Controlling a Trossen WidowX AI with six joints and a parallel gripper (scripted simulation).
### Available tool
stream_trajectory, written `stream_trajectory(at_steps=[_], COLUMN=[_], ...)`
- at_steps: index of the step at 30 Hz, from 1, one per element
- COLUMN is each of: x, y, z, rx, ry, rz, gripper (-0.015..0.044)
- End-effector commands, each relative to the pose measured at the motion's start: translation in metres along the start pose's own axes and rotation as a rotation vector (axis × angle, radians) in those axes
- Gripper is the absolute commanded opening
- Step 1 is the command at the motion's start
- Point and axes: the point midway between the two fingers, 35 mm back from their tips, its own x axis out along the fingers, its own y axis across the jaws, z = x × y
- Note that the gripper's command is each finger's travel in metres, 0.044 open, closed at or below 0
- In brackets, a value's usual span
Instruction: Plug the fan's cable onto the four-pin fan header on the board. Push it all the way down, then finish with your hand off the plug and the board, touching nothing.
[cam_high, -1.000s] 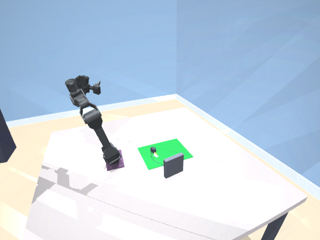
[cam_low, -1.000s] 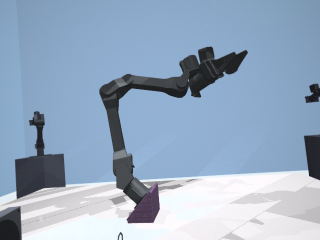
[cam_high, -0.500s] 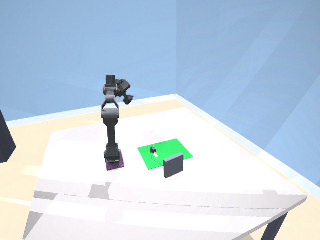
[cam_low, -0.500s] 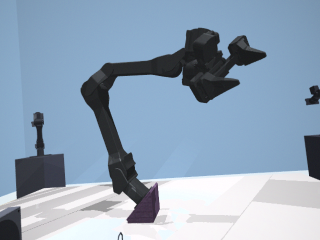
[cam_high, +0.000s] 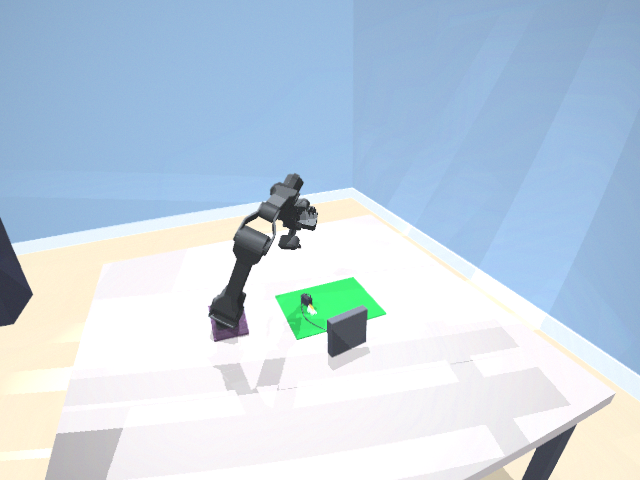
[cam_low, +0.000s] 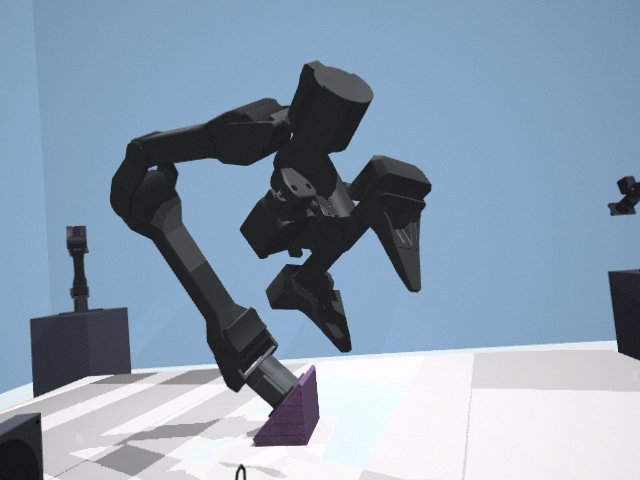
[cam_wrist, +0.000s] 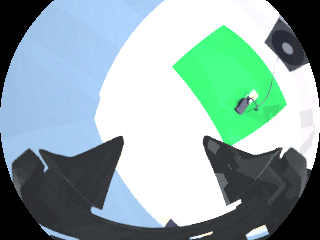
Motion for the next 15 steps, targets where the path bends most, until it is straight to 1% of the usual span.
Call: stream_trajectory(at_steps=[1,7,9,15], x=[0.018,0.019,0.018,0.018], y=[-0.063,-0.135,-0.141,-0.141], z=[0.034,0.059,0.060,0.060], rx=[0.253,0.558,0.587,0.587], ry=[0.108,0.194,0.199,0.199], rz=[-0.233,-0.524,-0.552,-0.552], gripper=[0.0440,0.0440,0.0440,0.0440])
